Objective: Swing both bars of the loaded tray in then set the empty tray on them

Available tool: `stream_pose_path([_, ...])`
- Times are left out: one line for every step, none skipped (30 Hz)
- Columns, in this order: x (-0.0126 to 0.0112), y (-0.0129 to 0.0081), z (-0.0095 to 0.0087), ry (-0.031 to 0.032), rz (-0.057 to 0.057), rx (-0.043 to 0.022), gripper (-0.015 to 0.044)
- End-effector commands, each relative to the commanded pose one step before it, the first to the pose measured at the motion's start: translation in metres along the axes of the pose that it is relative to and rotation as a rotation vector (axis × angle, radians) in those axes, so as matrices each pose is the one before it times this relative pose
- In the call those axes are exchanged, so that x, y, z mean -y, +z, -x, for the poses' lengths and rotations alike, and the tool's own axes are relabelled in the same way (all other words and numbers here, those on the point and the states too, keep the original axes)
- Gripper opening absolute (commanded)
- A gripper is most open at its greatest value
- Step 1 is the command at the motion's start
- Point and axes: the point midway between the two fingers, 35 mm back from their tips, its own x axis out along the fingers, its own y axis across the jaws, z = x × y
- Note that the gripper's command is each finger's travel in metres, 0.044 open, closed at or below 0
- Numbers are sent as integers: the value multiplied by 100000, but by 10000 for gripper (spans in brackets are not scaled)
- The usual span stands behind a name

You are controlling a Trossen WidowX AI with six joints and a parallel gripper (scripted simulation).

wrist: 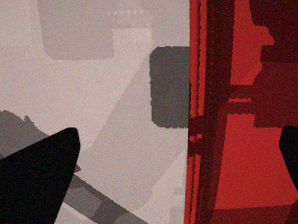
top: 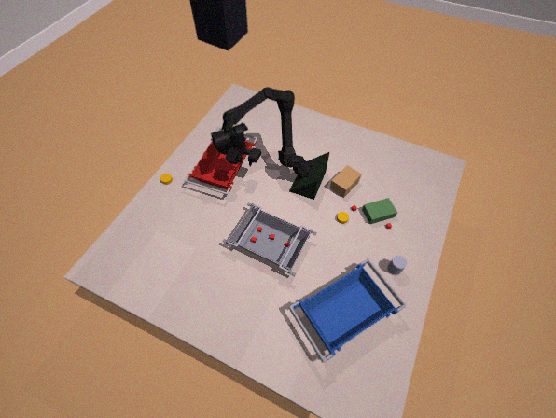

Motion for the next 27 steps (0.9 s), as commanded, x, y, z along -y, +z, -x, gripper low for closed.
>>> stream_pose_path([-119,69,-702,745,218,258,440])
stream_pose_path([2,18,-180,101,-34,0,440])
stream_pose_path([5,16,-180,88,-31,4,440])
stream_pose_path([7,13,-181,75,-28,7,440])
stream_pose_path([10,11,-181,62,-24,11,440])
stream_pose_path([12,8,-182,49,-21,13,440])
stream_pose_path([14,6,-182,36,-17,16,440])
stream_pose_path([16,3,-182,22,-13,18,440])
stream_pose_path([19,0,-183,9,-9,20,440])
stream_pose_path([21,-3,-183,-4,-5,22,440])
stream_pose_path([23,-6,-183,-17,0,23,440])
stream_pose_path([25,-9,-183,-31,4,24,440])
stream_pose_path([27,-12,-183,-44,9,24,440])
stream_pose_path([28,-15,-184,-57,13,25,440])
stream_pose_path([30,-18,-184,-70,18,25,440])
stream_pose_path([32,-21,-184,-83,23,25,440])
stream_pose_path([33,-24,-183,-96,28,24,440])
stream_pose_path([35,-28,-183,-109,33,23,440])
stream_pose_path([36,-31,-183,-122,39,22,440])
stream_pose_path([38,-34,-183,-135,44,20,440])
stream_pose_path([39,-37,-183,-147,50,19,440])
stream_pose_path([40,-41,-182,-160,55,16,440])
stream_pose_path([41,-44,-182,-173,61,14,440])
stream_pose_path([42,-48,-182,-185,67,11,440])
stream_pose_path([43,-51,-181,-197,73,8,440])
stream_pose_path([44,-55,-181,-210,80,5,440])
stream_pose_path([45,-58,-180,-222,86,2,440])
